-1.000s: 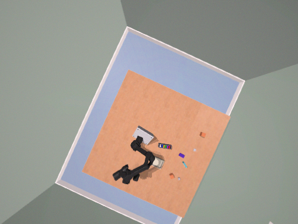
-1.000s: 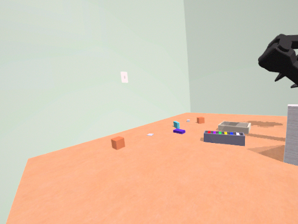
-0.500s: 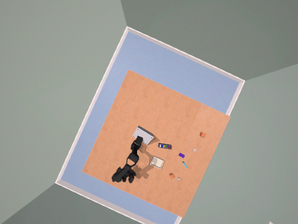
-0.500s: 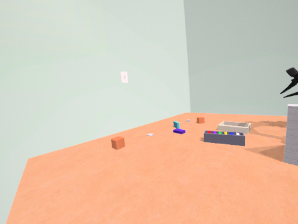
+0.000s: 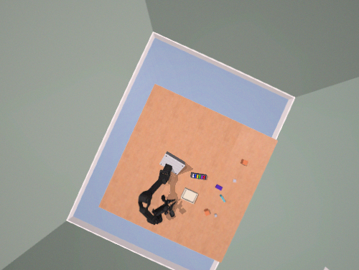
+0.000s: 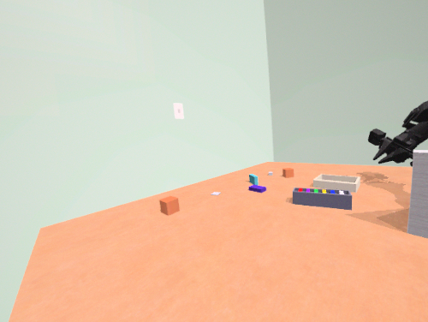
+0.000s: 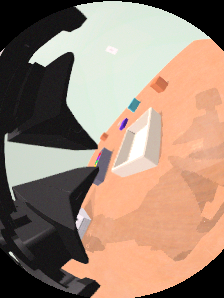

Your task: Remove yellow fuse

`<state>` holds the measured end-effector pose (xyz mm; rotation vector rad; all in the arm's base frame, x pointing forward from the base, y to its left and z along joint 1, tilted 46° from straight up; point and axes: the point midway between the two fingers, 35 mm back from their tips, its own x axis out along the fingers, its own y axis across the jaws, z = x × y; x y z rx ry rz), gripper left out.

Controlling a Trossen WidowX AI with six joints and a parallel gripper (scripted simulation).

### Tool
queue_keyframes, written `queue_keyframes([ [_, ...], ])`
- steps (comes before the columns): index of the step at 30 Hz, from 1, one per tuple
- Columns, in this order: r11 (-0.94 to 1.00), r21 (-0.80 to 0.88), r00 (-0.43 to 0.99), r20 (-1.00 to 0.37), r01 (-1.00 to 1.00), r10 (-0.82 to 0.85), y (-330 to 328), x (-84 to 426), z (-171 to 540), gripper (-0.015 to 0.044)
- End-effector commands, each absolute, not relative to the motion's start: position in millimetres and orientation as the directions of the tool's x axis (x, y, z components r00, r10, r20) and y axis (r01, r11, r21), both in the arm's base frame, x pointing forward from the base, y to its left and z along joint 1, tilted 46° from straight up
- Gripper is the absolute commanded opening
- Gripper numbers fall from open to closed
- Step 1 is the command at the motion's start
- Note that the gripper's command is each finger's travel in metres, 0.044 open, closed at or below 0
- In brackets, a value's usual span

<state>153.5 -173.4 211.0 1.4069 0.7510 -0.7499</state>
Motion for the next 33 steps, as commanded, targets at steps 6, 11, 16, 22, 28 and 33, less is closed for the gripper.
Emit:
queue_keyframes([
  [6, -0.002, 0.170, 0.169, -0.974, 0.985, 0.149, -144.6, 210.2, 137.8, 0.0074],
  [11, 0.044, 0.016, 0.010, -0.991, 0.999, 0.133, -118.9, 230.6, 111.2, 0.0074],
  [16, 0.072, -0.144, -0.147, -0.988, 0.987, 0.041, -92.1, 247.6, 83.7, 0.0074],
  [22, 0.066, -0.285, -0.272, -0.950, 0.956, -0.152, -52.1, 265.8, 49.0, 0.0074],
  [28, 0.030, -0.333, -0.285, -0.847, 0.942, -0.448, -21.2, 280.4, 19.2, 0.0074],
  [33, 0.041, -0.261, -0.163, -0.710, 0.964, -0.685, 9.3, 291.7, -0.7, 0.0074],
])
